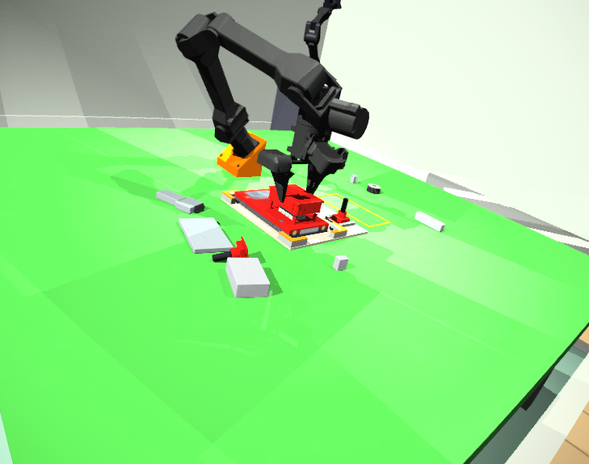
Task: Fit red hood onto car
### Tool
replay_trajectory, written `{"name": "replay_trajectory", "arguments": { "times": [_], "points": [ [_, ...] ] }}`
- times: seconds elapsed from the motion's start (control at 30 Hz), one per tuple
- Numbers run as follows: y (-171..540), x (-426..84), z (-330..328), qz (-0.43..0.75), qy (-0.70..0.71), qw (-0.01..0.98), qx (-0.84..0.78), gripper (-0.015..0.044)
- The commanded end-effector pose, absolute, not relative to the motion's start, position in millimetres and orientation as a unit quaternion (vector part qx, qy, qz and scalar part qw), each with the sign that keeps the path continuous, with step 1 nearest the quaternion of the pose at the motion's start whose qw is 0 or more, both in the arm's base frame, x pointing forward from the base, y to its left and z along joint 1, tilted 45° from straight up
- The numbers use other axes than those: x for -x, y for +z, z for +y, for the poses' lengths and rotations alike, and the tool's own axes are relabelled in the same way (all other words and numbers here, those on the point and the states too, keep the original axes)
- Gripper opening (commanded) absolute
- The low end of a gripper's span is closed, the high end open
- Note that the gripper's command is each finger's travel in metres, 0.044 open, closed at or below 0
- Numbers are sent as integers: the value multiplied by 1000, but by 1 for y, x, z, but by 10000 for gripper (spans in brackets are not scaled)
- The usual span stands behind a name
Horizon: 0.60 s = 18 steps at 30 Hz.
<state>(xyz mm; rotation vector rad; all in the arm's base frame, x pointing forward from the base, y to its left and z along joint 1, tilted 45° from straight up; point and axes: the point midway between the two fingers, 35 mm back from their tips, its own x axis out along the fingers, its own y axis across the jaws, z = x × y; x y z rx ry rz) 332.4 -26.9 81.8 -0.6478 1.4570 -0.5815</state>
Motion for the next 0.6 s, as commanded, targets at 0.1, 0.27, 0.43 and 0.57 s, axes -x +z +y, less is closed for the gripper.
{"name": "replay_trajectory", "arguments": {
  "times": [0.1,0.27,0.43,0.57],
  "points": [
    [80,-332,-30,644,-257,660,288,0],
    [79,-332,-31,644,-257,660,288,0],
    [78,-332,-32,644,-257,660,288,0],
    [76,-332,-33,644,-257,660,289,0]
  ]
}}
